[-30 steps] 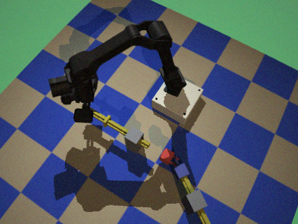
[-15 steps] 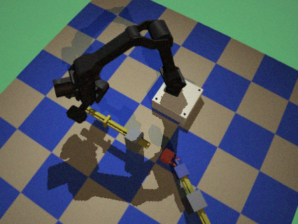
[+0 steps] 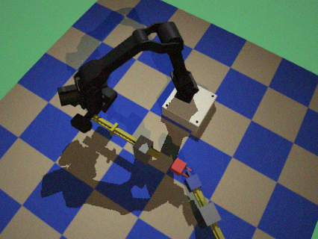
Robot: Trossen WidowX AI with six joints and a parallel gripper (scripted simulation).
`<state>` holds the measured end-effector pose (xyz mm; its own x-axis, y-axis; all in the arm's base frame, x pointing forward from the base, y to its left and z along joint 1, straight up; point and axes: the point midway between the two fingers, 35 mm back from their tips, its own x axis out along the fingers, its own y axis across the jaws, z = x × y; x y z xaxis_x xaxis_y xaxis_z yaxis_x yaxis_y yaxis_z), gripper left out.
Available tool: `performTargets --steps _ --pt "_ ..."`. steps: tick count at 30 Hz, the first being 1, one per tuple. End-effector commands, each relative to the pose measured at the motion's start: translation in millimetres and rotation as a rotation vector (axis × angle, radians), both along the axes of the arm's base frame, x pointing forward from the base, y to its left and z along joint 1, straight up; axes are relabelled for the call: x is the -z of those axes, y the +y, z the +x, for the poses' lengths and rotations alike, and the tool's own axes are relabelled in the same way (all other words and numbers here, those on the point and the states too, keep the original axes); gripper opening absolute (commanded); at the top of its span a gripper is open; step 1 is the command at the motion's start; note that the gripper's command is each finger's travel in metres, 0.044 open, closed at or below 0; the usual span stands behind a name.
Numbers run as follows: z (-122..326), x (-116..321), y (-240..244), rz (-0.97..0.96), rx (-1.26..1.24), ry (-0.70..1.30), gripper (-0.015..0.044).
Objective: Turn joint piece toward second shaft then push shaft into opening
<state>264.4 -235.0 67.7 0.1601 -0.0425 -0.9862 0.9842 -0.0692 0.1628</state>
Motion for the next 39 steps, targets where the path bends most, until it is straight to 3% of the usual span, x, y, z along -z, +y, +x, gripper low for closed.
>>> performTargets --steps 1,10,23,35,39 --pt "0 10 2 0.012 0.003 0.006 0.0440" --pt "1 22 3 0.012 0.003 0.007 0.0440" --pt "1 22 3 0.012 0.003 0.007 0.0102" --pt "1 22 3 0.012 0.003 0.007 0.0102" --pt "1 22 3 0.012 0.003 0.007 0.0067"
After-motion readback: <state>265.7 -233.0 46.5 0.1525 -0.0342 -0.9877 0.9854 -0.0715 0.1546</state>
